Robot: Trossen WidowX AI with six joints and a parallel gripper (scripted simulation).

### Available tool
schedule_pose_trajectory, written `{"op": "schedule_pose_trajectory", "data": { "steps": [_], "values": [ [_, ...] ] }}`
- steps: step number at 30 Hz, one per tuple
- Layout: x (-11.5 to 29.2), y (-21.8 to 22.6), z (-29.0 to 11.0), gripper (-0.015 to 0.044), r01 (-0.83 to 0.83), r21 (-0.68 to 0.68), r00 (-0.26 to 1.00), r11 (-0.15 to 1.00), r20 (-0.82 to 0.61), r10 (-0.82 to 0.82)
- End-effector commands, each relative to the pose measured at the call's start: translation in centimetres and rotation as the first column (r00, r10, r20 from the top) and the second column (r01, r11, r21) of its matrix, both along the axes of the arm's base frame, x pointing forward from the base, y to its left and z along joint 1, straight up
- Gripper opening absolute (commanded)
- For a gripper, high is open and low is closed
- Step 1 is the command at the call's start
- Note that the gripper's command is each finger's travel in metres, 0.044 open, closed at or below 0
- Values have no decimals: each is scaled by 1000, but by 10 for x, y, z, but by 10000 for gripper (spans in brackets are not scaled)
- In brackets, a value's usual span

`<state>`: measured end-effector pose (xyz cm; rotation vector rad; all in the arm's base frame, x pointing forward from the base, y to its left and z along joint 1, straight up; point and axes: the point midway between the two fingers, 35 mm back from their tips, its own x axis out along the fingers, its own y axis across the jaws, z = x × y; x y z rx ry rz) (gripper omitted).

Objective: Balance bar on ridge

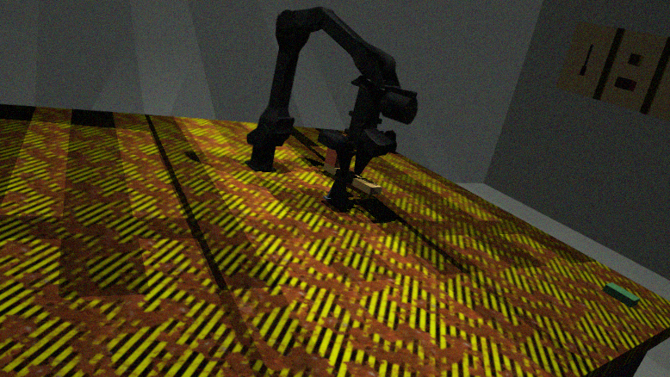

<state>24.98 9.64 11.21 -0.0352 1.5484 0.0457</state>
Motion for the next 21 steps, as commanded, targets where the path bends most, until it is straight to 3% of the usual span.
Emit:
{"op": "schedule_pose_trajectory", "data": {
  "steps": [1, 21],
  "values": [
    [0, 0, -1, 0, 3, 1, 1000, 1000, -1, -3],
    [0, 0, -2, 0, 3, 1, 1000, 1000, -1, -3]
  ]
}}
